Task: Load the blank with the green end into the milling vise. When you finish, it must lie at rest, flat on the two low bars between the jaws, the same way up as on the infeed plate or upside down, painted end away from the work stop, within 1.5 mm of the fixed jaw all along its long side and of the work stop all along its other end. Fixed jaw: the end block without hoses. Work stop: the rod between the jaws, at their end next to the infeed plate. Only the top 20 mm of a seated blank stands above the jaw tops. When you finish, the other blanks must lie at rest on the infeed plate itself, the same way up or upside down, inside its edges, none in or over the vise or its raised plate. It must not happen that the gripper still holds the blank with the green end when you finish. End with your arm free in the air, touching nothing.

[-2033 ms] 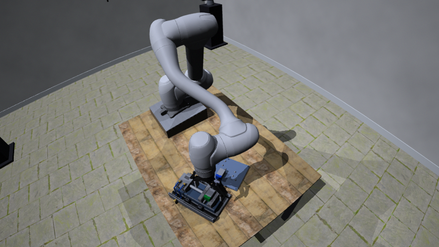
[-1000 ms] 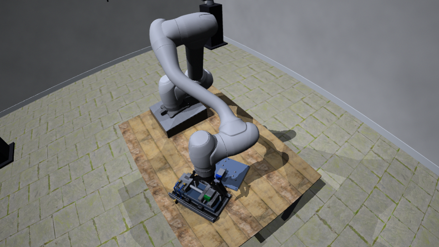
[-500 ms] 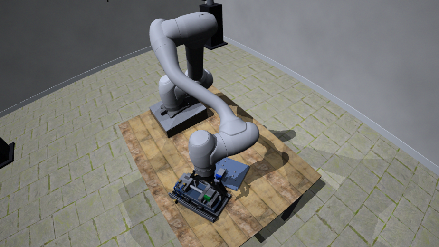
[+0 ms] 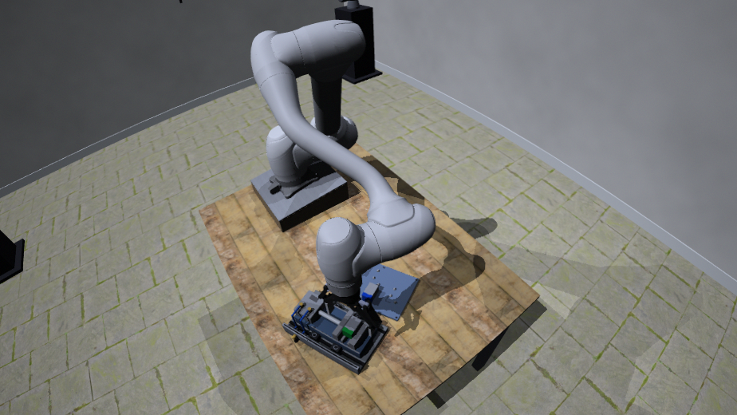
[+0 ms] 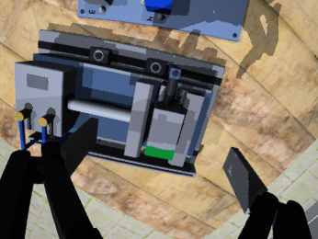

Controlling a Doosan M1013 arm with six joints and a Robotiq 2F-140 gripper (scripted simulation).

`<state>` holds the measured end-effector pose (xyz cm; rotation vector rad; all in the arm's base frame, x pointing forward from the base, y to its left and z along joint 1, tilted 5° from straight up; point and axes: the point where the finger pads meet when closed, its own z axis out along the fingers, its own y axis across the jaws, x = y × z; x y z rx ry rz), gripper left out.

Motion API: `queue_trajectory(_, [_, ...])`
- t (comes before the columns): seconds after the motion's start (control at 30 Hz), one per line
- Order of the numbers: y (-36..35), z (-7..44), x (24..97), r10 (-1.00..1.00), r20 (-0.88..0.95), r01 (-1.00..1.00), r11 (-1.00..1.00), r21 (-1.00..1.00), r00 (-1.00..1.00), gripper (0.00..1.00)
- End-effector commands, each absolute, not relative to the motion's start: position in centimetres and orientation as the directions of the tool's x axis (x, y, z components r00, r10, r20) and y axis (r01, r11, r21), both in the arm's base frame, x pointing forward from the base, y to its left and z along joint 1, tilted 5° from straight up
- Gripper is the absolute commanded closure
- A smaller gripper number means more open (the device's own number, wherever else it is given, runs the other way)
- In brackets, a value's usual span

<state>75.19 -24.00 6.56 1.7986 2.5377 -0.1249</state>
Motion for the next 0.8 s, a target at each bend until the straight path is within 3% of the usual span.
queue_trajectory(0.0, [-24.0,6.63,75.2,0.941,-0.07,0.943,0.329,-0.049,-0.332,0.0])
queue_trajectory(0.77, [-23.95,7.12,75.21,0.941,-0.07,0.943,0.329,-0.049,-0.332,0.0])
